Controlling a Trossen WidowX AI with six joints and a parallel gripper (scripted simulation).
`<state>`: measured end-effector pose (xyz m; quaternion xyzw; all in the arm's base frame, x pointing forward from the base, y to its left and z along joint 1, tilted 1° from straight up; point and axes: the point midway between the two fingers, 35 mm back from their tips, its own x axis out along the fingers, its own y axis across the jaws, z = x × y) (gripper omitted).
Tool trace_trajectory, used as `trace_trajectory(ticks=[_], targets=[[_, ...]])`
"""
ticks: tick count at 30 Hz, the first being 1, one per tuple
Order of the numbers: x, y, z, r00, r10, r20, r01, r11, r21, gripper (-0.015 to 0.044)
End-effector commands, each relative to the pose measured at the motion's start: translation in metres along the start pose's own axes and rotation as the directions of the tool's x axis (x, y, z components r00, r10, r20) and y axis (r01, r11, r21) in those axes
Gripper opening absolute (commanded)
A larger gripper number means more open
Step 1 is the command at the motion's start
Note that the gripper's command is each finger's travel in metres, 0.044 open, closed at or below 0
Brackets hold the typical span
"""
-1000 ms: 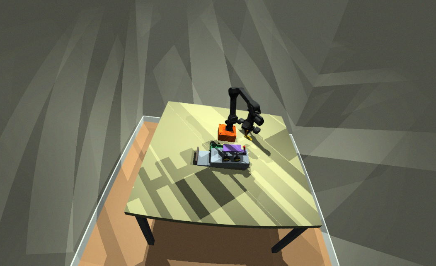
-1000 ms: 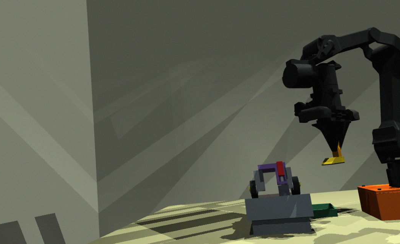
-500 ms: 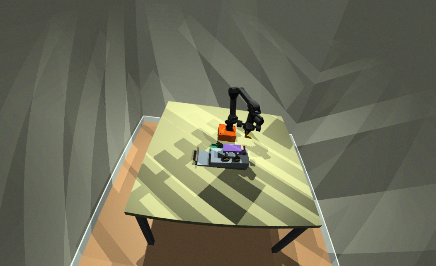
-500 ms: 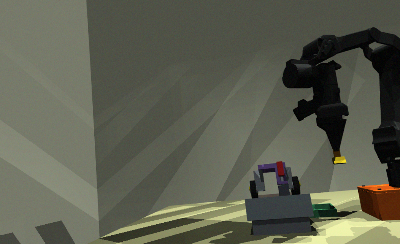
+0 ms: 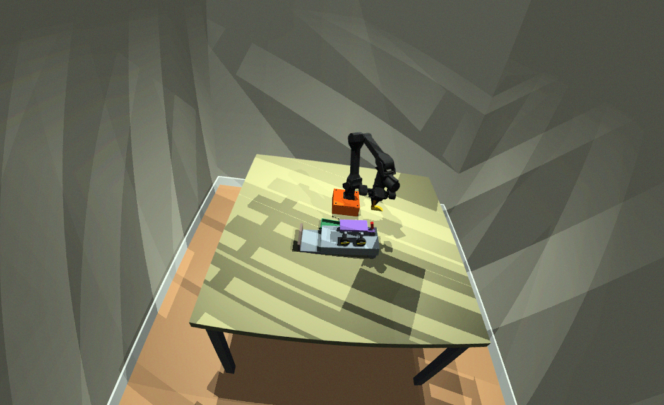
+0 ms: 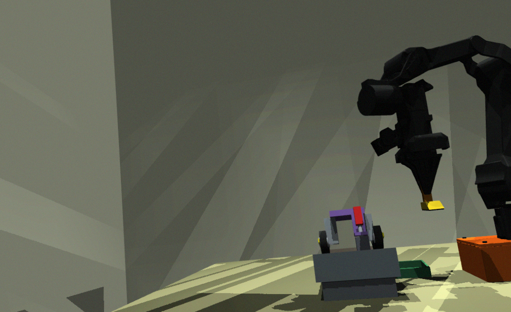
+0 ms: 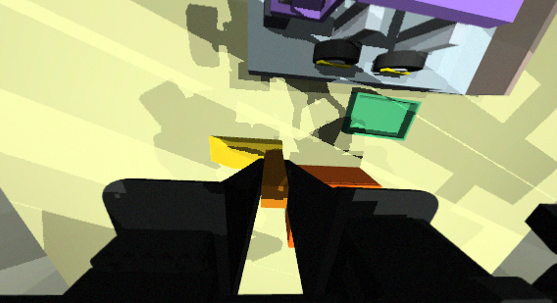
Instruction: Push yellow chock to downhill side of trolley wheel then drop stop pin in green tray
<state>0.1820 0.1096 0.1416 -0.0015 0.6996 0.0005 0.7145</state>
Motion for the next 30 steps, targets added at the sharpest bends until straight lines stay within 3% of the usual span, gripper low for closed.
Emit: trace_trajectory(ticks=[1, 30], targets=[[0.001, -0.011, 0.003, 1.000, 0.003, 0.002, -0.003, 1.000, -0.003, 0.0000], [0.009, -0.100, 0.028, 1.000, -0.007, 0.005, 0.007, 1.000, -0.004, 0.0000]])
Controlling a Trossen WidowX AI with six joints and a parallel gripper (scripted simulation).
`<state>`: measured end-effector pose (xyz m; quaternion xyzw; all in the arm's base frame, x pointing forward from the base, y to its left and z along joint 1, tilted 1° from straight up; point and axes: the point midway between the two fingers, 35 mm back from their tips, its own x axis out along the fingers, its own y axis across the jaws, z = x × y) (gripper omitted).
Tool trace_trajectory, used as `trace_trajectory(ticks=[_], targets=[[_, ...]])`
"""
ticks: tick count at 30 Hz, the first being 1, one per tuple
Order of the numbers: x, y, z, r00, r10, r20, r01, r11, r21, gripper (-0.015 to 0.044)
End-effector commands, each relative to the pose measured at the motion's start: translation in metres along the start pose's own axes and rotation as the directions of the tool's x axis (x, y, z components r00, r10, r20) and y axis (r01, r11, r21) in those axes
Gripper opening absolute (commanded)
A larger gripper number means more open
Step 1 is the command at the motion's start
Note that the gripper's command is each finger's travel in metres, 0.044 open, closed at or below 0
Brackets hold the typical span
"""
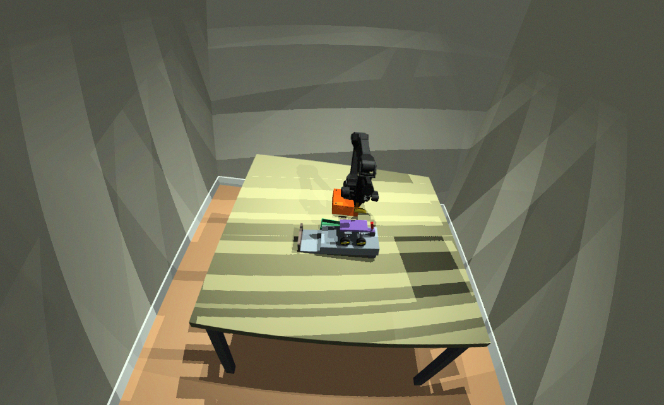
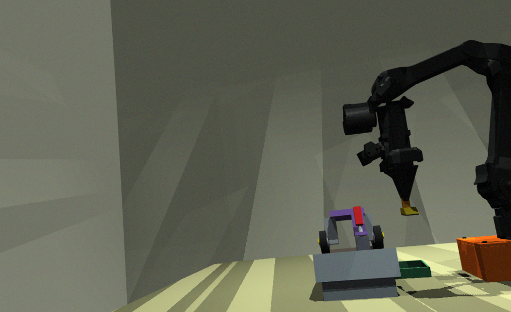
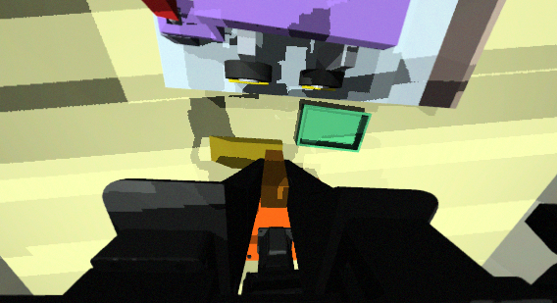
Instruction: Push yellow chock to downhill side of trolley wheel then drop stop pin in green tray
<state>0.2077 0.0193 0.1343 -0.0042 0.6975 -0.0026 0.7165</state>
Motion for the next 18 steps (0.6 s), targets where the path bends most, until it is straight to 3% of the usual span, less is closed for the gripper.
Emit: trace_trajectory(ticks=[1, 18], targets=[[0.001, -0.013, 0.004, 1.000, 0.001, 0.000, -0.001, 1.000, -0.004, 0.0000], [0.004, -0.072, 0.016, 1.000, -0.006, 0.001, 0.006, 1.000, -0.004, 0.0000]])
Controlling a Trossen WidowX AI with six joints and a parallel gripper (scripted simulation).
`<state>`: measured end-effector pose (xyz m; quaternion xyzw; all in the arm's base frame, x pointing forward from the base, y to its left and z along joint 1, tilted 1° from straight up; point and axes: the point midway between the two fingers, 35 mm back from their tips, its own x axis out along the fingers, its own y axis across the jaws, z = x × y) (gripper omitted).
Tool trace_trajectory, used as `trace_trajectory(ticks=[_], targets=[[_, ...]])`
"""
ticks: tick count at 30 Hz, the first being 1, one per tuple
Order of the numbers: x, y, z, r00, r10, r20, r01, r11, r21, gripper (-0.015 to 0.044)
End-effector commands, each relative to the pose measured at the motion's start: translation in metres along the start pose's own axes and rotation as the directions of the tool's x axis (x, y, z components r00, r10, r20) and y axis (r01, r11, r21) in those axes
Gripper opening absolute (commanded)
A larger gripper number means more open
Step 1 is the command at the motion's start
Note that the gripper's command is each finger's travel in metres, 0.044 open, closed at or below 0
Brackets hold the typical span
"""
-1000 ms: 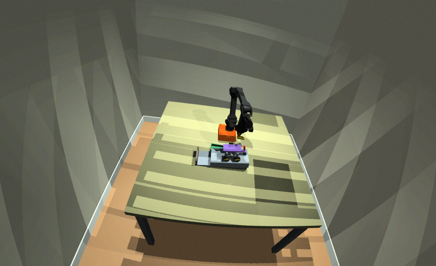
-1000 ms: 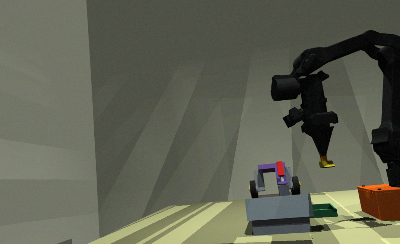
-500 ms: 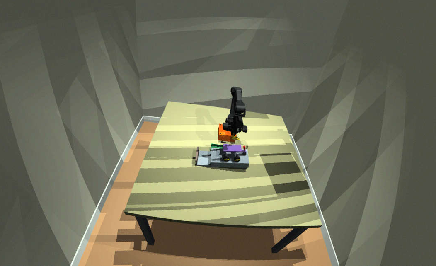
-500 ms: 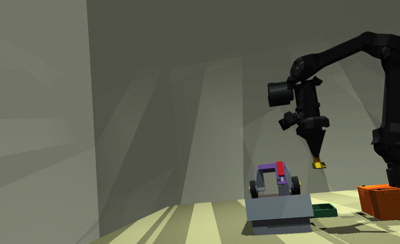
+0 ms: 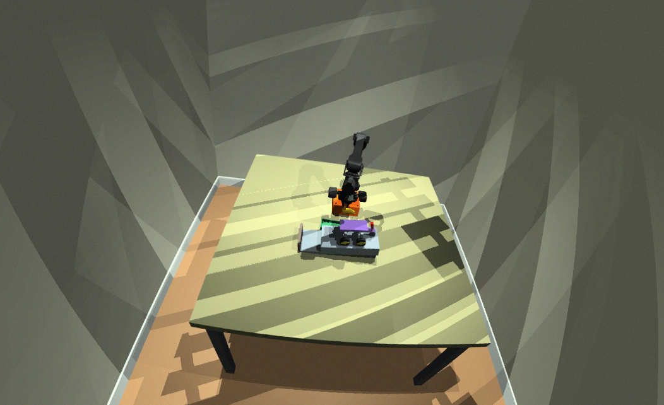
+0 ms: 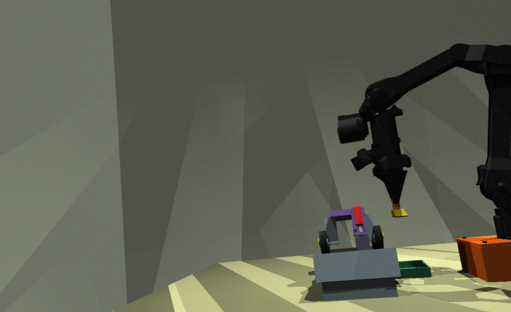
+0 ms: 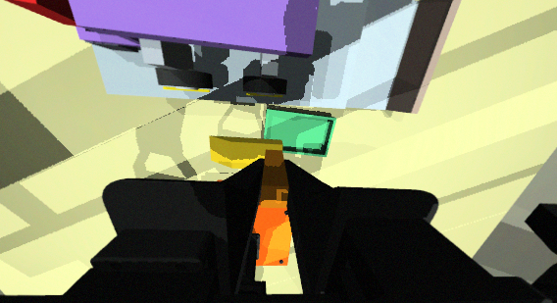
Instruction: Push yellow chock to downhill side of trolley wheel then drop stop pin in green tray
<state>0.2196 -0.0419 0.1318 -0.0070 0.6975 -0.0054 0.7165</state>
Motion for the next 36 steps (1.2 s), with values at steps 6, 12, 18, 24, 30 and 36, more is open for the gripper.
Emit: trace_trajectory(ticks=[6, 12, 18, 24, 30, 36], targets=[[0.002, -0.034, 0.010, 1.000, 0.000, 0.001, 0.000, 1.000, -0.004, 0.0000], [0.004, -0.059, 0.016, 1.000, -0.003, 0.002, 0.003, 1.000, -0.004, 0.0000], [0.005, -0.082, 0.024, 1.000, -0.005, 0.002, 0.005, 1.000, -0.004, 0.0000], [0.006, -0.095, 0.028, 1.000, 0.029, 0.001, -0.029, 1.000, -0.005, 0.0000], [0.006, -0.098, 0.028, 0.995, 0.100, 0.002, -0.100, 0.995, -0.004, 0.0000], [0.009, -0.099, 0.041, 0.995, 0.100, 0.003, -0.100, 0.995, -0.004, 0.0000]])
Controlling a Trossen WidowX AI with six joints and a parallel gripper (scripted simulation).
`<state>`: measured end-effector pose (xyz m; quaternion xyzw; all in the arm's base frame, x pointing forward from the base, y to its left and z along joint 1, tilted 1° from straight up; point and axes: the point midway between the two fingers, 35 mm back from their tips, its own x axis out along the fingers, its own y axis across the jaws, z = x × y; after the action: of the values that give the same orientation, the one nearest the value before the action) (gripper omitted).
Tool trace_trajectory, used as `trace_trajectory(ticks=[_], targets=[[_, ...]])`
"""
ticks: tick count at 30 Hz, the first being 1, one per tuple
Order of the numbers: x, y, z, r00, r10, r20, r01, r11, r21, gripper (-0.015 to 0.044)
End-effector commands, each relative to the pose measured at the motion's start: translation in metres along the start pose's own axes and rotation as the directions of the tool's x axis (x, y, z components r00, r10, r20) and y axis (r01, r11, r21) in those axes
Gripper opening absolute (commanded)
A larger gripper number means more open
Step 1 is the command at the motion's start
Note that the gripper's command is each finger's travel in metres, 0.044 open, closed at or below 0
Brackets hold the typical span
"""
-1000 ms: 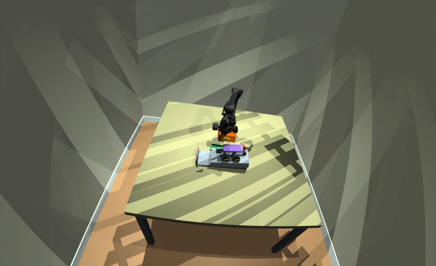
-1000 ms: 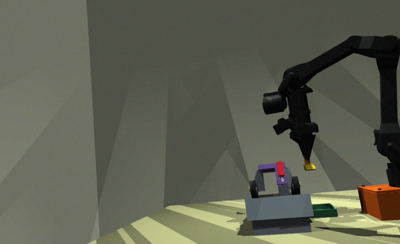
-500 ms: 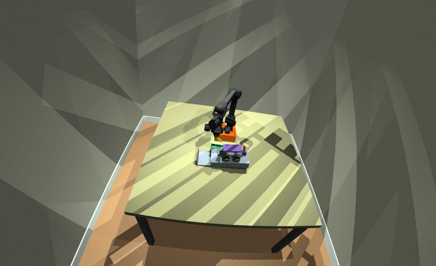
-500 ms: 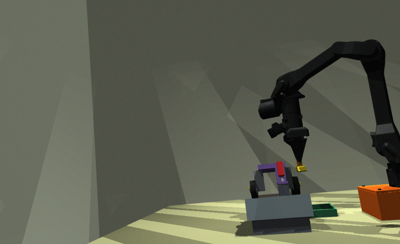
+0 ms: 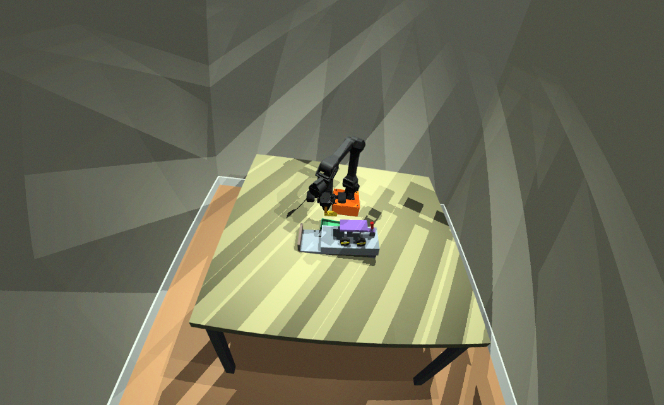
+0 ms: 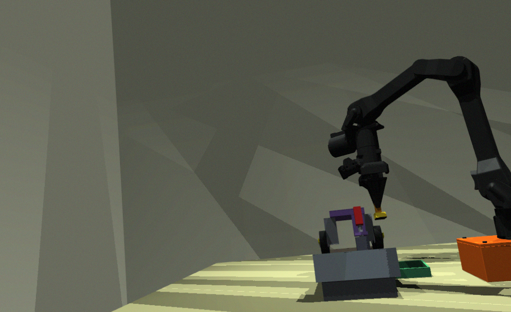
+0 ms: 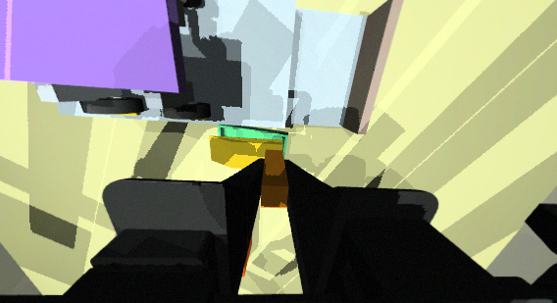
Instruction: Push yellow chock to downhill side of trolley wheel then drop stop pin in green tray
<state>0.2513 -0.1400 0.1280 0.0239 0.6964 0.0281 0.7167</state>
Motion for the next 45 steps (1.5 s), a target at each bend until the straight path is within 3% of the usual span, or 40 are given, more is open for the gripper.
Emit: trace_trajectory(ticks=[1, 12, 45], targets=[[0.003, -0.001, 0.012, 1.000, 0.009, 0.001, -0.009, 1.000, -0.002, 0.0000], [0.007, -0.003, 0.026, 1.000, 0.009, 0.003, -0.009, 1.000, -0.002, 0.0000], [0.069, -0.001, 0.027, 1.000, 0.010, 0.003, -0.010, 1.000, -0.002, 0.0000]])
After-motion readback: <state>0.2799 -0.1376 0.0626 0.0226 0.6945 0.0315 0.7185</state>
